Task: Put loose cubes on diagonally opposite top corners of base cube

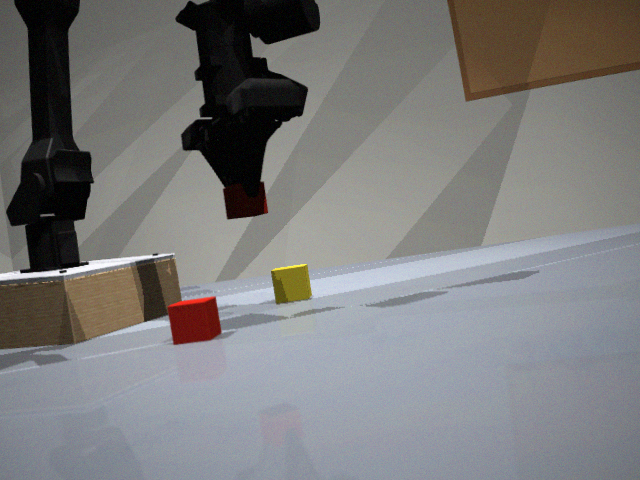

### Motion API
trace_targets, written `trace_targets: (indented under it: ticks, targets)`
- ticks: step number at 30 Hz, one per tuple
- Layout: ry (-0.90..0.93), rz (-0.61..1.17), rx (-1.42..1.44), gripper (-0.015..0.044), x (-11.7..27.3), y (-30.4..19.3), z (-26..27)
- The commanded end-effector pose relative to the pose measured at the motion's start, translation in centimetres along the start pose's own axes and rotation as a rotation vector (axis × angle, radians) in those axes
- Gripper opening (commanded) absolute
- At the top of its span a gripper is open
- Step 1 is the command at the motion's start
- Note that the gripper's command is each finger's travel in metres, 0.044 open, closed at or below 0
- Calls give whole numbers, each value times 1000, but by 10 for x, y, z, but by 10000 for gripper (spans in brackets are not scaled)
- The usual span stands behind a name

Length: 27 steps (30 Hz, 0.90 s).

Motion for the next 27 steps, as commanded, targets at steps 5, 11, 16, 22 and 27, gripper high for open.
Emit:
trace_targets:
  ticks: [5, 11, 16, 22, 27]
  targets:
    - [-5, -3, 26, 105, -3, 20, 9]
    - [-4, -5, 48, 105, -9, 35, 18]
    - [-4, -6, 67, 105, -14, 48, 27]
    - [-3, -8, 90, 105, -19, 63, 38]
    - [-2, -9, 108, 105, -24, 75, 48]
Point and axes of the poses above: the point midway between the two fingers, 35 mm back from their tips, its own x axis back along the fingers, its own z axis across the jaws, y = z × x, the point moved 5 cm from there along x, back along the fingers
